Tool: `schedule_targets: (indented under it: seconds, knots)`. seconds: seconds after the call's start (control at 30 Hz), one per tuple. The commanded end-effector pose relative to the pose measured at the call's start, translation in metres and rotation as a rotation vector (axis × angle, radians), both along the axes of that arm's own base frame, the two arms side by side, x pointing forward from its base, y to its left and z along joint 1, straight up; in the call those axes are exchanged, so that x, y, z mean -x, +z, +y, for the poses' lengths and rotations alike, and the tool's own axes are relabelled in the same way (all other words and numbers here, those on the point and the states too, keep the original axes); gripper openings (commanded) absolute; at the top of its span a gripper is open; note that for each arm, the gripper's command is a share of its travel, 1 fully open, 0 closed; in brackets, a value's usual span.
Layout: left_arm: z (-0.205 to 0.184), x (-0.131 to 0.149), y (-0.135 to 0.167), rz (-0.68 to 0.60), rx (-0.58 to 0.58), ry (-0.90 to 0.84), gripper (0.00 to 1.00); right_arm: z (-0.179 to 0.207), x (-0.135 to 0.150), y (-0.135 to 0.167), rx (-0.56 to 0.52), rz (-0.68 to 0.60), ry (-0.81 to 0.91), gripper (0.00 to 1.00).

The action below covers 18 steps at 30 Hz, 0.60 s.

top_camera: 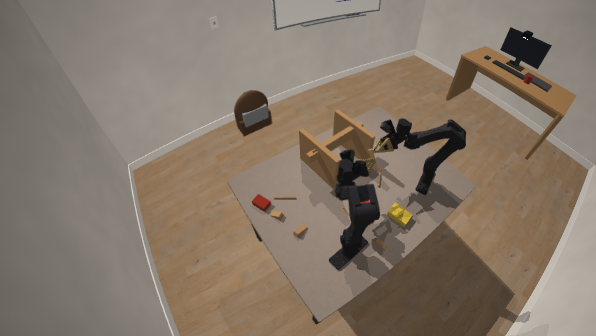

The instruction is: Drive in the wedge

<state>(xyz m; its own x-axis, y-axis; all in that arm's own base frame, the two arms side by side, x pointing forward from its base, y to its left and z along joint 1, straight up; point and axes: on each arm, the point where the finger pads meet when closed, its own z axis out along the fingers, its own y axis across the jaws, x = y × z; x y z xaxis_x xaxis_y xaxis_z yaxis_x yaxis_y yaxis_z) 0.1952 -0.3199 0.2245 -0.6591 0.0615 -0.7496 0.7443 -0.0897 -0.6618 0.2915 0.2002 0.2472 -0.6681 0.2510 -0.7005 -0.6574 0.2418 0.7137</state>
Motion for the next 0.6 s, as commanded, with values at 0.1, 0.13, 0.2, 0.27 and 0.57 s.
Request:
schedule_targets:
  seconds: [0.1,0.13,0.2,0.27,0.57]
  knots:
    - [-0.001,-0.002,0.022,-0.068,0.039,-0.003,0.02,0.006,-0.004,0.032,-0.011,-0.117,-0.006,0.42]
    - [-0.001,-0.002,0.022,-0.068,0.039,-0.003,0.02,0.008,-0.010,0.024,-0.007,-0.089,-0.006,0.42]
    - [-0.001,-0.002,0.022,-0.068,0.039,-0.003,0.02,0.009,-0.008,0.022,-0.006,-0.086,-0.005,0.42]
    - [-0.001,-0.002,0.022,-0.068,0.039,-0.003,0.02,0.012,-0.011,0.021,-0.005,-0.081,-0.005,0.42]
    - [-0.001,-0.002,0.022,-0.068,0.039,-0.003,0.02,0.019,-0.013,0.021,-0.005,-0.080,-0.004,0.42]
